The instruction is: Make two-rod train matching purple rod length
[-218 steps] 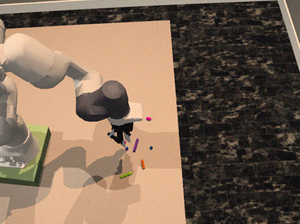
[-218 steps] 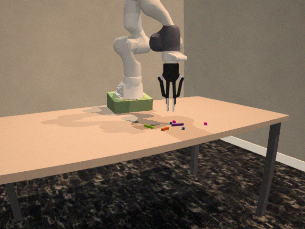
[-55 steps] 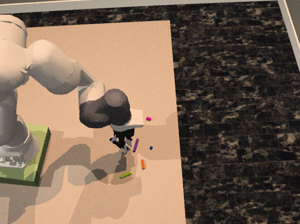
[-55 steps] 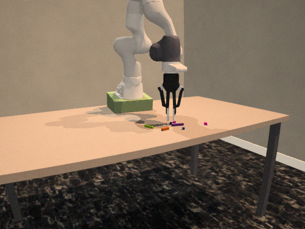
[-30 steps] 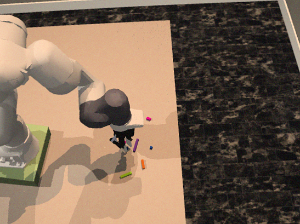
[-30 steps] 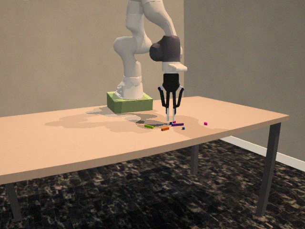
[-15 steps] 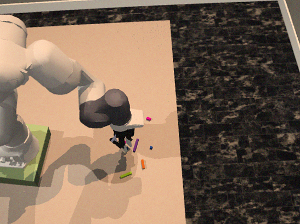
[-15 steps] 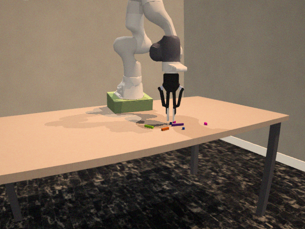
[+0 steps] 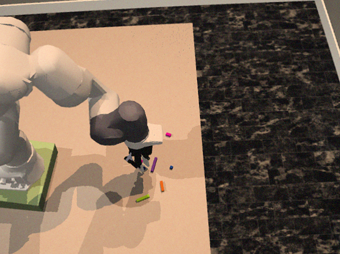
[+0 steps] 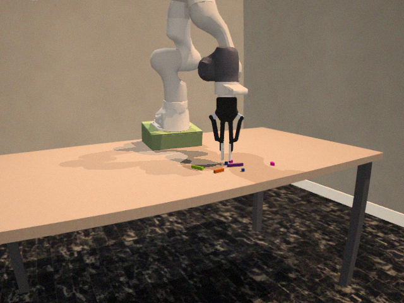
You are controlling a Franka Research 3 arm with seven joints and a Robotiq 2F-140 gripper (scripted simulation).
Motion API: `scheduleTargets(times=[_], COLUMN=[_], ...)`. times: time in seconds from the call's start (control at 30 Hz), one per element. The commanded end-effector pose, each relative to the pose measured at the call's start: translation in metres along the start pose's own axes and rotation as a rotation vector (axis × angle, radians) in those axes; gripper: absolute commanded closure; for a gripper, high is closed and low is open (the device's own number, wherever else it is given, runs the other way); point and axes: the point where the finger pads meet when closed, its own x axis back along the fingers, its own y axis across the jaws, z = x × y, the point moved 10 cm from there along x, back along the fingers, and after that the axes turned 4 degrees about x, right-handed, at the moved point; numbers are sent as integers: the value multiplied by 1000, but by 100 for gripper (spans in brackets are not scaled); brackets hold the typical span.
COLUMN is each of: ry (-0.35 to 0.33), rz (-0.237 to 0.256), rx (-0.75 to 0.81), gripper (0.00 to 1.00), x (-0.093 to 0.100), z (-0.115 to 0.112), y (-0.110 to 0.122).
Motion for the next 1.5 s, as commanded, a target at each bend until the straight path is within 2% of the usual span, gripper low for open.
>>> scheduleTargets(times=[0.0,0.9,1.47], ry=[1,1,1], rz=[1,1,1], rx=[2,2,2], gripper=[85,85,85], x=[0,-1,-13], z=[0,0,0], y=[1,1,1])
